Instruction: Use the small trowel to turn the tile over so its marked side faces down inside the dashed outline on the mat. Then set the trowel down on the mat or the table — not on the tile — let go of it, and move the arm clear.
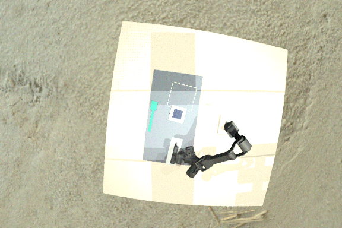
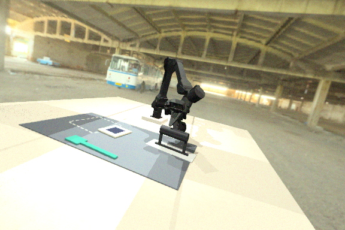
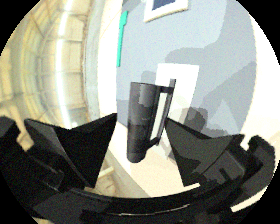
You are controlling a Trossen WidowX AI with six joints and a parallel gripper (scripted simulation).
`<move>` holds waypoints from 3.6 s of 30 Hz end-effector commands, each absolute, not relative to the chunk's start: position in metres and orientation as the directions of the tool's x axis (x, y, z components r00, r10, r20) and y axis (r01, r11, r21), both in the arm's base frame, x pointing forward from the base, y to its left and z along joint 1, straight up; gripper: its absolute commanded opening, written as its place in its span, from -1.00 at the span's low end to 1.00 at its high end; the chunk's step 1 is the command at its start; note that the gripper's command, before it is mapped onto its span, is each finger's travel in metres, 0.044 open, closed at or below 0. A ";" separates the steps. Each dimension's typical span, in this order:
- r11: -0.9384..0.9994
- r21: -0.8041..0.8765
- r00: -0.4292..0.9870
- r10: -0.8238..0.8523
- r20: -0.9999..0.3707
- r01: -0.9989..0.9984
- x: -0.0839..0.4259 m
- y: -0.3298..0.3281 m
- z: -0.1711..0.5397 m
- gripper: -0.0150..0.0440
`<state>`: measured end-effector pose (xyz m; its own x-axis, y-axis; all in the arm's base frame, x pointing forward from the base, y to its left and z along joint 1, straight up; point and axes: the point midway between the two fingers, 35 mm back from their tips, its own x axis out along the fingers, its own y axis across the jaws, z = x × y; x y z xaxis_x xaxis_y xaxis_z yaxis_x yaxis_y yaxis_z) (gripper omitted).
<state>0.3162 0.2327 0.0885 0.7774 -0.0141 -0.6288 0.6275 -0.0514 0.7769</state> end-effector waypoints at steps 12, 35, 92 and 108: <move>-0.045 0.777 0.777 -0.012 -0.629 0.628 0.335 0.232 0.073 0.53; -0.045 0.778 0.779 -0.012 -0.627 0.626 0.346 0.231 0.063 -0.14; -0.115 0.769 0.775 0.009 -0.632 0.629 0.380 0.156 0.113 -0.49; -0.139 0.776 0.785 0.020 -0.619 0.616 0.389 0.123 0.105 -0.49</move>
